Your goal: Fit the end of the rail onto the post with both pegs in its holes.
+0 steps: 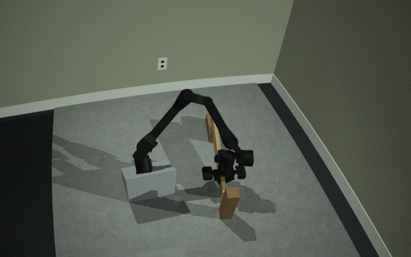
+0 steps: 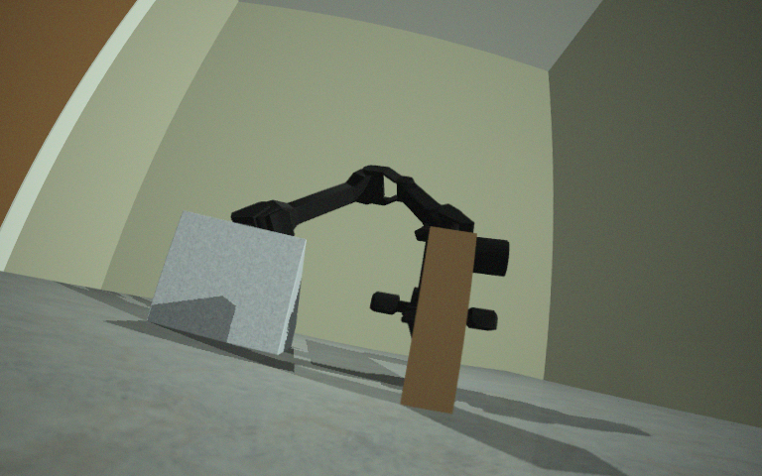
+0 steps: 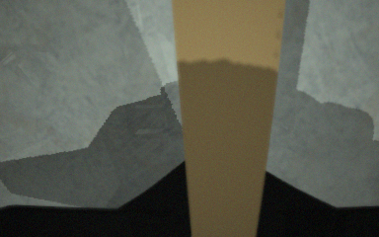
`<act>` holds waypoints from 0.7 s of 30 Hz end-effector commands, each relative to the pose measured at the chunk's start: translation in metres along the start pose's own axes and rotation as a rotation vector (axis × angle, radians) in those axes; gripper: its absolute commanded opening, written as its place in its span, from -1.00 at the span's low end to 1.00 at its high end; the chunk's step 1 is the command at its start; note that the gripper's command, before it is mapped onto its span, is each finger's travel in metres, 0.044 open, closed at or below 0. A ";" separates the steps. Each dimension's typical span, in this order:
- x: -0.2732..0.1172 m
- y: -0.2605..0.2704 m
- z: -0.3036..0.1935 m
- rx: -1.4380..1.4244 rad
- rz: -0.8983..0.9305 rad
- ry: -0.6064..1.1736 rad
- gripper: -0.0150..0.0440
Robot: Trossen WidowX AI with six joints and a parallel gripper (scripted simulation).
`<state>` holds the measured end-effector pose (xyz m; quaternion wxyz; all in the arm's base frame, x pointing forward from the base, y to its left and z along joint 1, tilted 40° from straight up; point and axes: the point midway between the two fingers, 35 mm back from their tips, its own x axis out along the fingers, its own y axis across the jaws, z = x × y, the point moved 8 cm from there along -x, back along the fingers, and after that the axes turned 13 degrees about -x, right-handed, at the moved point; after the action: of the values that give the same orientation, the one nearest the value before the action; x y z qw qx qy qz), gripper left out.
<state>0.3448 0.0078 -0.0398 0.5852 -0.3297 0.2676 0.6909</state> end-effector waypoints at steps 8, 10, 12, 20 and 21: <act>-0.003 0.000 0.000 0.004 0.000 -0.003 -0.49; -0.004 0.000 0.000 0.004 0.000 -0.003 -0.49; -0.005 0.000 0.000 0.004 0.000 -0.003 -0.49; -0.009 -0.001 -0.001 0.004 0.000 -0.003 -0.49; -0.010 -0.002 -0.001 0.004 0.000 -0.003 -0.49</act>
<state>0.3440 0.0041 -0.0360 0.5832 -0.3251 0.2734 0.6925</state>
